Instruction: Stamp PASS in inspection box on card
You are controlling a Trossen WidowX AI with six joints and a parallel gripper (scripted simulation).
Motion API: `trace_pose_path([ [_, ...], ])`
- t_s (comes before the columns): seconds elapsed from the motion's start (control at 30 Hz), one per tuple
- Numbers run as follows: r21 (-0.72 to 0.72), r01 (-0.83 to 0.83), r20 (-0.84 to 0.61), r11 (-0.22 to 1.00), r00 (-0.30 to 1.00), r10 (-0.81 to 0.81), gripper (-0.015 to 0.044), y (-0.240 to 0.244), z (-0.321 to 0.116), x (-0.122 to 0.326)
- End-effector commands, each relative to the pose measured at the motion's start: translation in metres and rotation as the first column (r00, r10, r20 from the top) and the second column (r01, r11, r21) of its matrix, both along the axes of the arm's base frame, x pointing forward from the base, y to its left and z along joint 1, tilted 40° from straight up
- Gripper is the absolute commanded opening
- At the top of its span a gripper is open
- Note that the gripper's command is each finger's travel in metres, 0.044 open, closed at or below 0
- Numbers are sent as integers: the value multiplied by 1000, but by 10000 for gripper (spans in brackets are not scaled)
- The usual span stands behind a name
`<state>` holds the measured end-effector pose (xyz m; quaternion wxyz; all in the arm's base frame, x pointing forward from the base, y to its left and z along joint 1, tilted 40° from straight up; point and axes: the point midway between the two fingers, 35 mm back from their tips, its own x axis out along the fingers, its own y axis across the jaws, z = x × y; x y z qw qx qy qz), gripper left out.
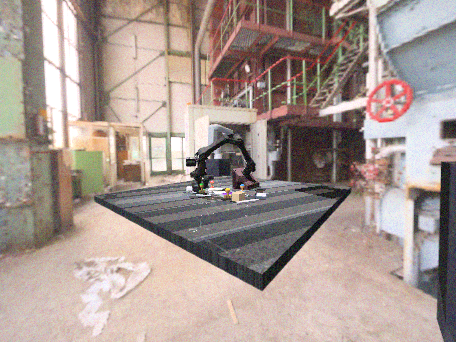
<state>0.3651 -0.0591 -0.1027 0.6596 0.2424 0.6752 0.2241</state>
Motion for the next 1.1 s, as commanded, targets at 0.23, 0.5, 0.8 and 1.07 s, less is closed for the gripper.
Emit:
trace_pose_path([
  [0.23,-6,8,6,1000,1000,-8,267,-75,87,0],
  [0.5,-6,8,6,1000,1000,-8,267,-75,87,0],
  [0.8,-6,8,6,1000,1000,-8,267,-75,87,0],
  [1.07,0,13,4,1000,1000,-13,267,-74,86,0],
])
